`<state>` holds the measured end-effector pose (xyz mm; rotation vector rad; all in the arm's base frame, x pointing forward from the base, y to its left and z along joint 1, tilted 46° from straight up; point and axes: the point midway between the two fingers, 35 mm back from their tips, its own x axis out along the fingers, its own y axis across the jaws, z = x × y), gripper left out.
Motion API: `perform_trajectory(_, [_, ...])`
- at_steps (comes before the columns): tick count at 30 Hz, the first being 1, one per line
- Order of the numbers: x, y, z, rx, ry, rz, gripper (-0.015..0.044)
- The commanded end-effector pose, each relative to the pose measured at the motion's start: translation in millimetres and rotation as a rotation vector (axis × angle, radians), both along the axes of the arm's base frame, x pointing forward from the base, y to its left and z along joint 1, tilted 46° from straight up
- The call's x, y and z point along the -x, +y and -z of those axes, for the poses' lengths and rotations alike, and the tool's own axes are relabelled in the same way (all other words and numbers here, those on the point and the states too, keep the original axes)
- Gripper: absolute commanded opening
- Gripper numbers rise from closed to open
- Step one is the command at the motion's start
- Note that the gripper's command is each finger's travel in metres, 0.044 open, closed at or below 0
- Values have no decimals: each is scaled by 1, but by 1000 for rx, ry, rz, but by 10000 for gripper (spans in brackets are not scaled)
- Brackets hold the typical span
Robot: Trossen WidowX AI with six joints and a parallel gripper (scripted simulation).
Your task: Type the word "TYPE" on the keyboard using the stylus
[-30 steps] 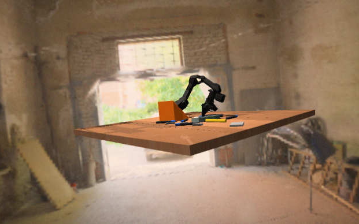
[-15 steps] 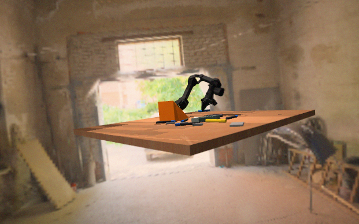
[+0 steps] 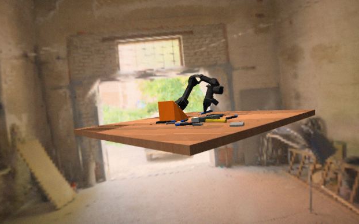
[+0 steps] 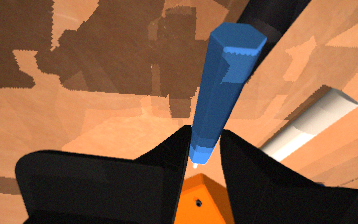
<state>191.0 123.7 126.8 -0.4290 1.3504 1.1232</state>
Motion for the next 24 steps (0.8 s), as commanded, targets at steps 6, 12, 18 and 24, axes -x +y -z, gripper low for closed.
perform_trajectory(6, [-46, -4, 25, -85, -69, 289, 0])
perform_trajectory(12, [-74, -11, 36, -155, -115, 459, 0])
perform_trajectory(18, [-99, -22, 44, -233, -158, 619, 0])
perform_trajectory(24, [-120, -35, 49, -319, -197, 767, 0])
